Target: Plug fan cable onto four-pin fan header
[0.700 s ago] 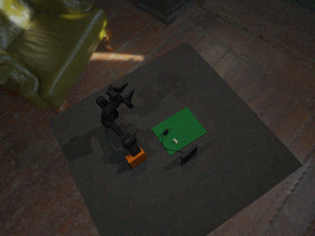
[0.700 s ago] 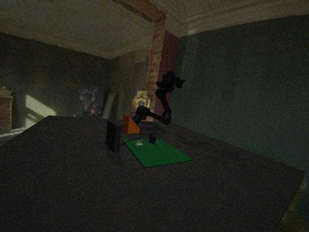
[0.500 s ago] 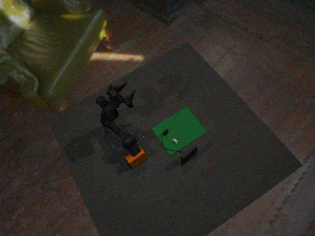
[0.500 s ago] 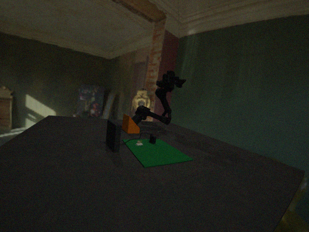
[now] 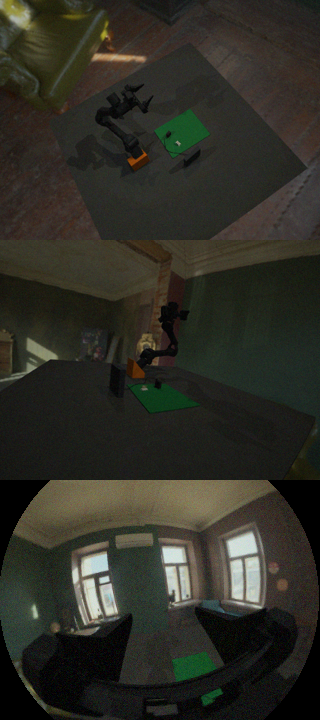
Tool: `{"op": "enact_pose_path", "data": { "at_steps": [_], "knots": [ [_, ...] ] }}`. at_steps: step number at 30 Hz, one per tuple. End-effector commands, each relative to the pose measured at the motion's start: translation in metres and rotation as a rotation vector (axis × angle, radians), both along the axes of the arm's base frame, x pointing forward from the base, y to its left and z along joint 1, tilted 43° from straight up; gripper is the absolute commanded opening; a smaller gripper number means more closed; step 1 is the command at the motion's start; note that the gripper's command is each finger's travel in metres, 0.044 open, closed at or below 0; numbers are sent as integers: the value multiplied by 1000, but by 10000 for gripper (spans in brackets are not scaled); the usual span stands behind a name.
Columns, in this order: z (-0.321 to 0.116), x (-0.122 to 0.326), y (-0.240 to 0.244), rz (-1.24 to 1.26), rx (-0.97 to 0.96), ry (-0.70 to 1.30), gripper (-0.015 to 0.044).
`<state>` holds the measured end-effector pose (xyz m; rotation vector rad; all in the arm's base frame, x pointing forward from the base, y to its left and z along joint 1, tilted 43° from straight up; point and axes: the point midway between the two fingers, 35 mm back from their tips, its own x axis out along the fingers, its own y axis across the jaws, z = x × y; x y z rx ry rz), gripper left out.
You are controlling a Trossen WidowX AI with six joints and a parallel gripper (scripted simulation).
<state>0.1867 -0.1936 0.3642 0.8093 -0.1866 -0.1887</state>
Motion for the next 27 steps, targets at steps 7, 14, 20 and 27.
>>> {"op": "enact_pose_path", "data": {
  "at_steps": [7, 14, 20, 27],
  "knots": [
    [-102, 59, -38, 115, 5, 441, 440],
    [-156, 77, -23, 301, -35, 674, 440],
    [-200, 83, 4, 546, -89, 860, 440],
    [-238, 78, 48, 950, -155, 1028, 440]
  ]
}}
